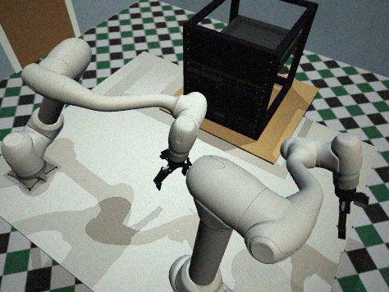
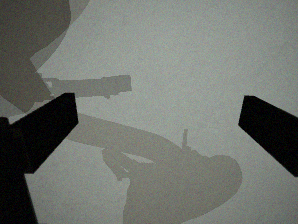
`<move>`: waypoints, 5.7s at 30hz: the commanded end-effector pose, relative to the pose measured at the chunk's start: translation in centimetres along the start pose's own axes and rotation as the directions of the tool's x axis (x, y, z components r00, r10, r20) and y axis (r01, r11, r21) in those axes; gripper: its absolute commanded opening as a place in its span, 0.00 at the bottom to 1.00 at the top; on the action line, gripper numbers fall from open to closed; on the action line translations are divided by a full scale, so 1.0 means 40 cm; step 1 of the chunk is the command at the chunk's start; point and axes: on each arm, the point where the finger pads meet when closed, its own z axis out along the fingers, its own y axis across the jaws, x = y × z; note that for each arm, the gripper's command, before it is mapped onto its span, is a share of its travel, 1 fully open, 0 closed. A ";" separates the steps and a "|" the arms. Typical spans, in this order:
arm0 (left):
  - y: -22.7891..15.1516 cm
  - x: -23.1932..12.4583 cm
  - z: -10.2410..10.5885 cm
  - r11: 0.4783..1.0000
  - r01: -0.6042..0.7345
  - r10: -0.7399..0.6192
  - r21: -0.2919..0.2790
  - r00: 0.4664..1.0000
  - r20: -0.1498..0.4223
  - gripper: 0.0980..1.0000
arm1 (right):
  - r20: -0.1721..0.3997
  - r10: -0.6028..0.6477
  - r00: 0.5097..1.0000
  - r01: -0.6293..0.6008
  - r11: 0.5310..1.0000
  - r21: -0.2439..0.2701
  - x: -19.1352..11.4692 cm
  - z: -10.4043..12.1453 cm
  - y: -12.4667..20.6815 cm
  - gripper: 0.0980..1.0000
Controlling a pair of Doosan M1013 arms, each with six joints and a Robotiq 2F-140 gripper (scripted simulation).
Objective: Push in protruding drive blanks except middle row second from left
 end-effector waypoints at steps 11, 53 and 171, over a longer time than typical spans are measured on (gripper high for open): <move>0.000 0.000 -0.003 1.000 0.000 0.000 -0.001 1.000 0.001 1.00 | 0.155 -0.025 0.988 0.048 0.989 -0.143 0.137 0.197 0.213 1.00; 0.000 0.000 -0.003 1.000 0.000 0.000 -0.001 1.000 0.001 1.00 | 0.864 -0.053 0.500 0.025 0.999 0.047 0.072 0.599 1.128 1.00; 0.455 0.593 -0.005 0.648 0.269 -0.520 -0.713 0.840 -0.156 1.00 | 0.906 -0.124 0.406 -0.110 0.977 0.183 -0.008 0.603 1.241 1.00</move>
